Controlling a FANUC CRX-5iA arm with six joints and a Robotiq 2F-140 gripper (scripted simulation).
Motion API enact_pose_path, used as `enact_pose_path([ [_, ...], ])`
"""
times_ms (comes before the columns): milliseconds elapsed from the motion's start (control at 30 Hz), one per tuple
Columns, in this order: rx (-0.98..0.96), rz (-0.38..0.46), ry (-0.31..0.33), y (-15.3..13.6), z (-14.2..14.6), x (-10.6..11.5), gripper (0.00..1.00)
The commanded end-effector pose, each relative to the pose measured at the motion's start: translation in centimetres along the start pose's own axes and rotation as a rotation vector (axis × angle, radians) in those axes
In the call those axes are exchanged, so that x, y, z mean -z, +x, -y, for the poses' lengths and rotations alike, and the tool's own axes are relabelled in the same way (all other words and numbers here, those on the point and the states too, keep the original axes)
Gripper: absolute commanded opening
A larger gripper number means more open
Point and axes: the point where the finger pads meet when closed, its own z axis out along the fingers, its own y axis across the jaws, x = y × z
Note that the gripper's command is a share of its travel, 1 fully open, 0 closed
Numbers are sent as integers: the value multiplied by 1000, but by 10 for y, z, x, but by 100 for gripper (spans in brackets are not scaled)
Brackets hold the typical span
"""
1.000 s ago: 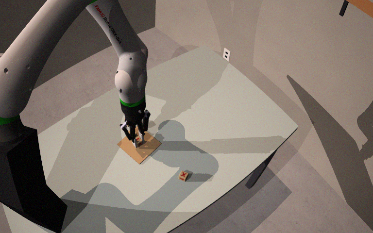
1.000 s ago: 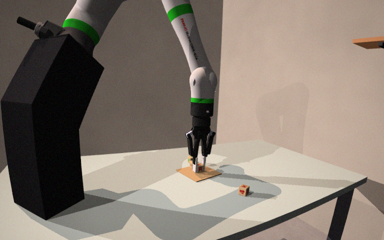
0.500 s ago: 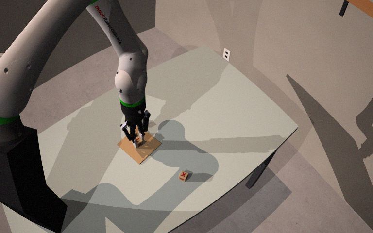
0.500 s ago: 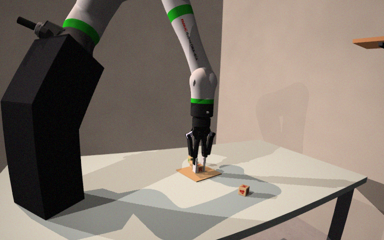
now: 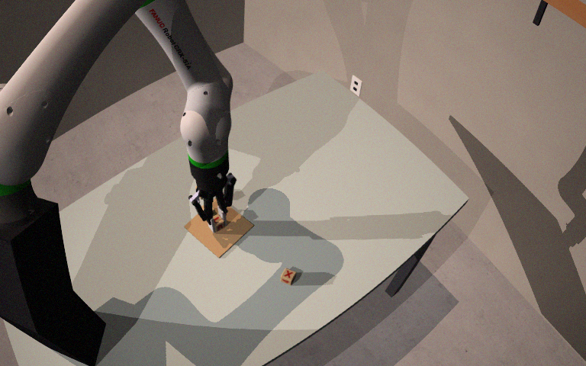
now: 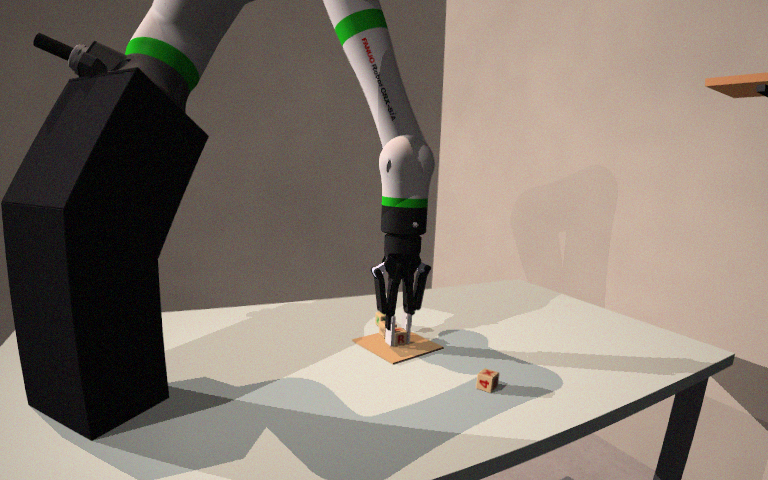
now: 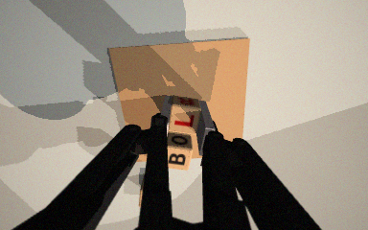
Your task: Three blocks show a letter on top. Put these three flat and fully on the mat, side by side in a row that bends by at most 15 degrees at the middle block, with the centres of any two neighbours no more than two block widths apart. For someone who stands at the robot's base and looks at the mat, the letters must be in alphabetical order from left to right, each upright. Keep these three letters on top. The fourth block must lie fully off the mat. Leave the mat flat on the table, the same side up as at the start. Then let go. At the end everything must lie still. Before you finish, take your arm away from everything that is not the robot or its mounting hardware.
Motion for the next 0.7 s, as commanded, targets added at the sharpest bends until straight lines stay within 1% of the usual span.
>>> enact_pose_path([
  [0,0,0,0,0,0,0,16],
  [500,0,0,0,0,0,0,16],
  [533,0,0,0,0,0,0,18],
  [667,0,0,0,0,0,0,18],
])
